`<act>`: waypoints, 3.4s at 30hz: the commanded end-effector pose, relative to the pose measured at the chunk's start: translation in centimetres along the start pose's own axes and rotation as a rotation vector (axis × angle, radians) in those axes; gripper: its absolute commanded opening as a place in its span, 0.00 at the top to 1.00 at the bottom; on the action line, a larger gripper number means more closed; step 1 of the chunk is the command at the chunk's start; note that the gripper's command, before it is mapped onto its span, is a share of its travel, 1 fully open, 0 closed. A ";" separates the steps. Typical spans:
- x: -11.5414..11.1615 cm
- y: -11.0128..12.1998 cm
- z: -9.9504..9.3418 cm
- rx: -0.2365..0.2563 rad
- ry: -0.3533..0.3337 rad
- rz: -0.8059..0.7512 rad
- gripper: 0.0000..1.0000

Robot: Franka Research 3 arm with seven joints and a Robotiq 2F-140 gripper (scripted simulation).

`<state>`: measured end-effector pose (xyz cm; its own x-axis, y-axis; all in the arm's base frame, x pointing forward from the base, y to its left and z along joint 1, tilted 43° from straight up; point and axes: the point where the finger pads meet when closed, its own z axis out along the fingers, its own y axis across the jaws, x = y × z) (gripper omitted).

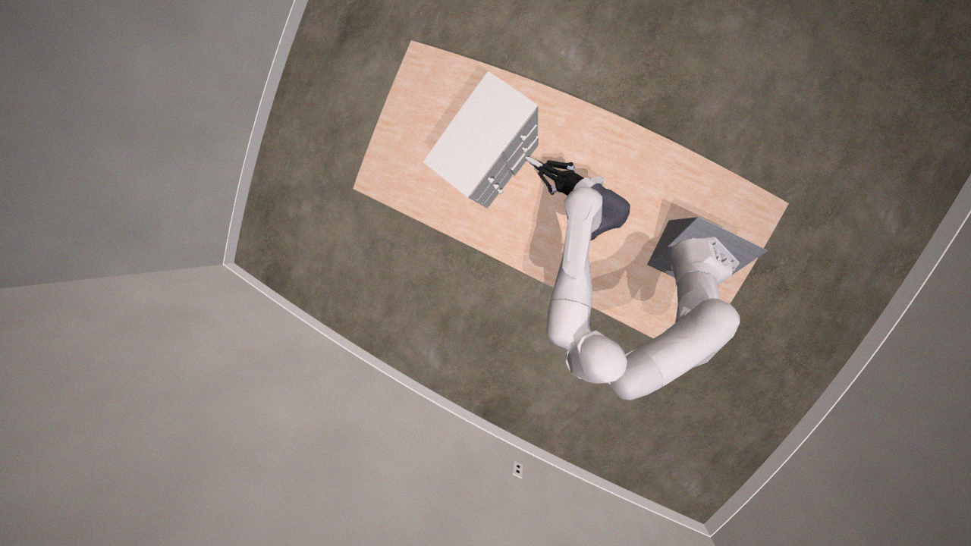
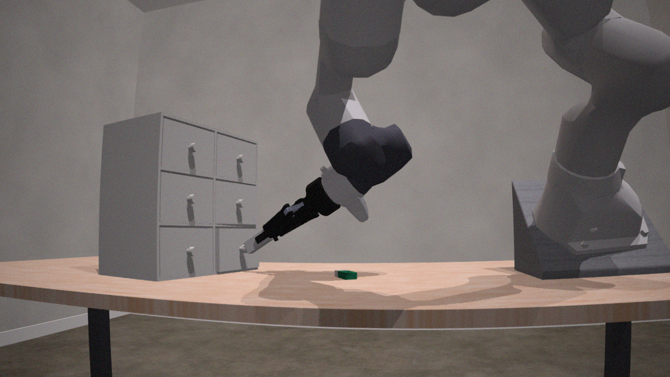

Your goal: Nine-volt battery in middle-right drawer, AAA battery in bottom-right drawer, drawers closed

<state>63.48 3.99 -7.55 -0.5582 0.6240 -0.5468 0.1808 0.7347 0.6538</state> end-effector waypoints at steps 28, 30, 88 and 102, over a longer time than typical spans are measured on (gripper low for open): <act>-0.3 -0.1 0.7 0.003 0.004 0.009 1.00; -0.3 -0.1 0.7 0.003 0.004 0.009 1.00; 2.1 -0.1 -3.5 0.003 0.004 0.009 1.00; -0.7 -0.1 -8.3 0.003 0.004 0.009 1.00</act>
<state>57.89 1.82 -3.77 -0.5486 0.6426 -0.5350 0.1995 0.7219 0.6626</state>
